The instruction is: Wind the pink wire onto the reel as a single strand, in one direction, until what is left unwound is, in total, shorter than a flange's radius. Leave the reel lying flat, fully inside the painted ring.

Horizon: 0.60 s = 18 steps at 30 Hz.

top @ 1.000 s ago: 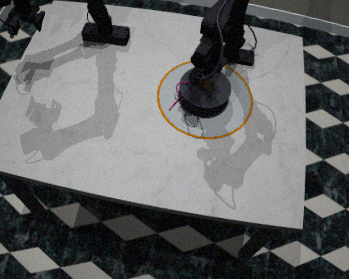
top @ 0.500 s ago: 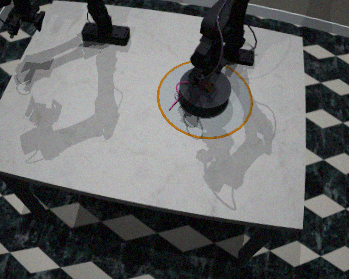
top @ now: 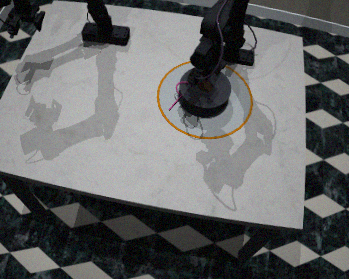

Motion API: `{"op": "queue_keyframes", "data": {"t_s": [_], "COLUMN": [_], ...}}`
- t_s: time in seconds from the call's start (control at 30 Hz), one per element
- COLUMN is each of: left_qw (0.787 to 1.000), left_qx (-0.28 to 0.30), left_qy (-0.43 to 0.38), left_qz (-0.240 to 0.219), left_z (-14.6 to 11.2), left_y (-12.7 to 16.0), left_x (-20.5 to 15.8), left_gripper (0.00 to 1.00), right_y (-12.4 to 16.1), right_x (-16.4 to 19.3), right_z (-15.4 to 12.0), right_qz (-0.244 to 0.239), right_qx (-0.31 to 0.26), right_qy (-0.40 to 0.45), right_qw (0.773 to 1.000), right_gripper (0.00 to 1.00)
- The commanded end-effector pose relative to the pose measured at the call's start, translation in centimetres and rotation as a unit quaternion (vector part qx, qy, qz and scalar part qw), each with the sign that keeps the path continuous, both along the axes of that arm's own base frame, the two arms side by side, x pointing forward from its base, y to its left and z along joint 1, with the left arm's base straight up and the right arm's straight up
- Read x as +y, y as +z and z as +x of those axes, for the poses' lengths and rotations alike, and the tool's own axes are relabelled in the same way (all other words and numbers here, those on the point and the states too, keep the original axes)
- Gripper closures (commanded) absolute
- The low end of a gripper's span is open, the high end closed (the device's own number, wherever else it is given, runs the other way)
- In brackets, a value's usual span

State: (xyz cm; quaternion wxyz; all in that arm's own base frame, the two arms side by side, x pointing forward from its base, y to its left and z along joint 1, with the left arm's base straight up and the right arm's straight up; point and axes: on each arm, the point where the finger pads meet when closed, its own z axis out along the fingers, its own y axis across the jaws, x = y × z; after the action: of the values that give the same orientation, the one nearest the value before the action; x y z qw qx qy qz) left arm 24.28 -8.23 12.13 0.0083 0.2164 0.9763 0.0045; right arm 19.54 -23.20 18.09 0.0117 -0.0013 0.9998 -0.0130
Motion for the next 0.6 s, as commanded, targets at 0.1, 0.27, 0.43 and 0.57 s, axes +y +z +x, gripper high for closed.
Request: {"op": "queue_keyframes", "data": {"t_s": [0.1,0.27,0.43,0.57], "left_qw": [0.994,0.978,0.944,0.893], "left_qx": [-0.1,-0.195,-0.306,-0.417], "left_qy": [0.005,0.01,0.016,0.021], "left_qz": [-0.043,-0.079,-0.123,-0.169], "left_z": [3.4,6.5,9.6,11.8], "left_y": [1.5,3.9,7.9,13.2], "left_x": [-1.6,-2.8,-3.9,-4.7], "left_gripper": [1.0,1.0,1.0,1.0], "right_y": [1.6,1.6,1.6,1.6], "right_x": [0.0,0.0,0.0,0.0], "right_z": [0.4,0.4,0.4,0.4], "right_qz": [-0.019,-0.019,-0.019,-0.019], "right_qx": [-0.016,-0.016,-0.016,-0.016], "right_qy": [0.001,0.001,0.001,0.001], "right_qw": [1.0,1.0,1.0,1.0], "right_gripper": [0.0,0.0,0.0,0.0]}}
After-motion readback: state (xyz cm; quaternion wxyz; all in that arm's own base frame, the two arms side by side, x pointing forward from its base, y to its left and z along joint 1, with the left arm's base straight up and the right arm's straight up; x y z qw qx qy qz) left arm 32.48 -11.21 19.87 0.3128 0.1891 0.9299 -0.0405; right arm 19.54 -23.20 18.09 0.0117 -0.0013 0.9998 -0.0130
